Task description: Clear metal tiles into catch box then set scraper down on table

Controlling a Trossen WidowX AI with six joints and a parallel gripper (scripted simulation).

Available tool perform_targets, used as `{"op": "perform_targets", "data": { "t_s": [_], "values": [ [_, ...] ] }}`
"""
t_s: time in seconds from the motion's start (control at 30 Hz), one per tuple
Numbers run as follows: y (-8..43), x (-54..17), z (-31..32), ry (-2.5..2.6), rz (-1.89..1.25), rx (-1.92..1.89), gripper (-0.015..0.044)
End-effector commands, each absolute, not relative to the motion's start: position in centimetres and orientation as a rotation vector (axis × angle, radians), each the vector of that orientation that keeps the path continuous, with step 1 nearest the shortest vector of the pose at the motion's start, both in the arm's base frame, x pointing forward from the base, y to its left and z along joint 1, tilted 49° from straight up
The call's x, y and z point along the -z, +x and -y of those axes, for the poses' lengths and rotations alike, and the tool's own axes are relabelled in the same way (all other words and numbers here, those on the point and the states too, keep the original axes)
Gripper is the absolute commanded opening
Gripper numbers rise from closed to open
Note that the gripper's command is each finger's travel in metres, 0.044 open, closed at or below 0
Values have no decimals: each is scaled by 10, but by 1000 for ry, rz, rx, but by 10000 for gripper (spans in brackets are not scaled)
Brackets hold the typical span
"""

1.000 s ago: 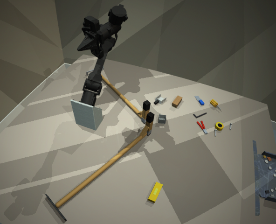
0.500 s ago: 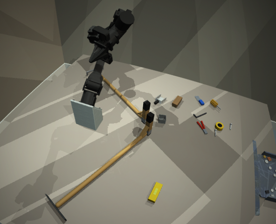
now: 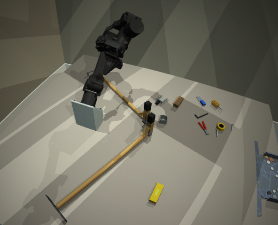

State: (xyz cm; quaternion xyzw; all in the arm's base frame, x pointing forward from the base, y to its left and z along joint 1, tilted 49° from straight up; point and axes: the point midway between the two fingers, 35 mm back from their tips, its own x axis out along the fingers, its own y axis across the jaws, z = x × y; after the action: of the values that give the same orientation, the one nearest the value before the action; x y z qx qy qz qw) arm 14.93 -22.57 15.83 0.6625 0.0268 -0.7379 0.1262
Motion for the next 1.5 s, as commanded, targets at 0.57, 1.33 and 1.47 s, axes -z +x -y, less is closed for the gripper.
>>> {"op": "perform_targets", "data": {
  "t_s": [0.57,1.33,1.47],
  "values": [
    [212,-131,174,2136,-479,2056,0],
    [263,-114,106,2289,-915,1987,0],
    [270,-112,93,2309,-992,1979,0]
  ]
}}
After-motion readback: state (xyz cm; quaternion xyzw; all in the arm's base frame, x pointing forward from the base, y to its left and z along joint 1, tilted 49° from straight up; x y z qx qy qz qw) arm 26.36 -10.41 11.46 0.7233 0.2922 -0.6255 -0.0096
